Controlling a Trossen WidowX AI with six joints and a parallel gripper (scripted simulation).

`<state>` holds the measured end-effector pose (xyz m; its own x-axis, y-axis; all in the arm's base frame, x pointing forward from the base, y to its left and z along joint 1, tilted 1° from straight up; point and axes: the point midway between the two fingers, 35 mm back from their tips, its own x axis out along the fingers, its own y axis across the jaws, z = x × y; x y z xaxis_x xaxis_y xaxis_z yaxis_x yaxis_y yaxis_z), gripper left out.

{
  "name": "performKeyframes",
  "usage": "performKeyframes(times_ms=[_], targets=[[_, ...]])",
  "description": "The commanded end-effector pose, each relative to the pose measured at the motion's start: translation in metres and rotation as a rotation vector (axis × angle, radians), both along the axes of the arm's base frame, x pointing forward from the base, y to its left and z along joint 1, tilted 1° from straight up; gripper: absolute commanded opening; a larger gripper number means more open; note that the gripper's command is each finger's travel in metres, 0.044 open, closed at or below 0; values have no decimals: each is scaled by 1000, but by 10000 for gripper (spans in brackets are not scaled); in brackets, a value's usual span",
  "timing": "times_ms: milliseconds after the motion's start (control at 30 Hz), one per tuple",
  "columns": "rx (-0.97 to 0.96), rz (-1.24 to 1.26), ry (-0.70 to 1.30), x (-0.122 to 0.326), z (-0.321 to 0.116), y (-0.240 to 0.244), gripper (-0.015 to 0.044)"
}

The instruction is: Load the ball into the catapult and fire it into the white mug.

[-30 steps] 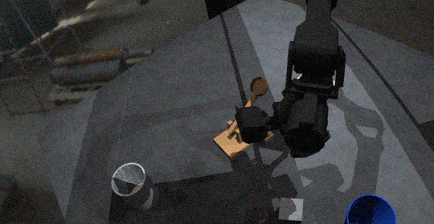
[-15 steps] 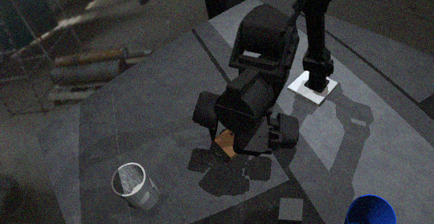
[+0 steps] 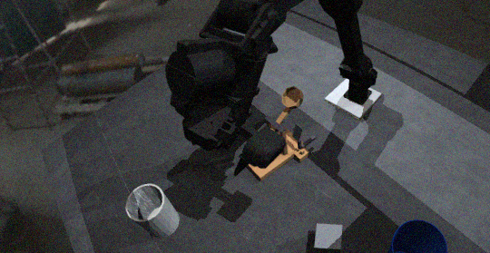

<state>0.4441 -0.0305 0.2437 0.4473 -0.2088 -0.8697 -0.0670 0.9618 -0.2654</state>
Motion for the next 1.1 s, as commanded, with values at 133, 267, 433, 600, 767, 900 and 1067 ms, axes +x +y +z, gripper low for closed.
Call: performKeyframes(times_ms=[133, 267, 433, 600, 767, 900, 1067], targets=[[111, -165, -164, 26, 30, -38, 440], [168, -247, -245, 36, 45, -60, 440], [247, -350, -348, 46, 65, -88, 440], [285, -399, -399, 49, 75, -102, 440], [285, -399, -399, 49, 75, -102, 440], [285, -399, -399, 49, 75, -102, 440], [285, -399, -398, 49, 75, -102, 440]])
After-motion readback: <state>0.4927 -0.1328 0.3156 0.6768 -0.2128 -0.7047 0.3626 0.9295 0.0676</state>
